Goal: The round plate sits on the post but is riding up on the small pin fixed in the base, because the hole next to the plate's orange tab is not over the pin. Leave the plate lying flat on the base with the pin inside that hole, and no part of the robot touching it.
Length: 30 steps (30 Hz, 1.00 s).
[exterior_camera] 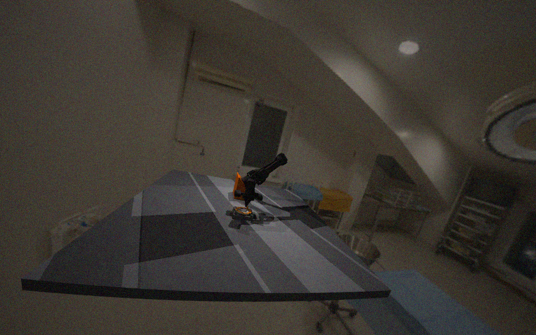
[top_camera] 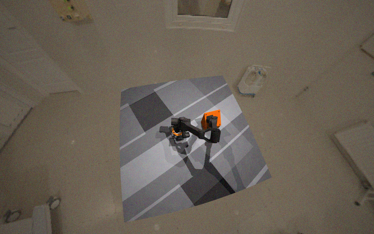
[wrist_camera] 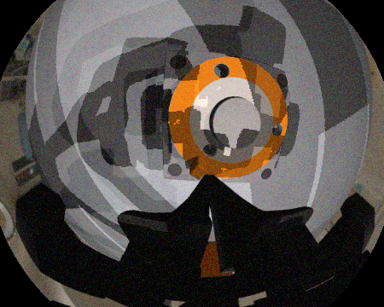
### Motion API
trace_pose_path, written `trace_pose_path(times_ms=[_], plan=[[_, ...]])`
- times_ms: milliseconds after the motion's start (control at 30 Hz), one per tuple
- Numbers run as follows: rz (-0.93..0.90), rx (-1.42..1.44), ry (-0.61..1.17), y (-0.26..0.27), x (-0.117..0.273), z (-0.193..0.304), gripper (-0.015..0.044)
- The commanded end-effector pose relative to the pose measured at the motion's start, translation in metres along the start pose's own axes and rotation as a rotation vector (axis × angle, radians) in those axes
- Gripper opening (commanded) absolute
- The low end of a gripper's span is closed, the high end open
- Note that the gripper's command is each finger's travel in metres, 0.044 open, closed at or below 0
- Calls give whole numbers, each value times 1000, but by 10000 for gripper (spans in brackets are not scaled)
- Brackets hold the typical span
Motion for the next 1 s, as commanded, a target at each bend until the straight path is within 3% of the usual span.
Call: trace_pose_path(times_ms=[0,967], plan=[[-5,4,-7,7,2,-3,0],[-6,5,-7,36,4,-28,0]])
Point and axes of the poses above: the point midway between the two fingers, 35 mm back from their tips, its own x axis back along the fingers, its own y axis across the jaws, z = x × y, the point moved 8 cm from there along x, back along the fingers, and after that the axes turned 9 degrees about -x, right-handed, at the moved point
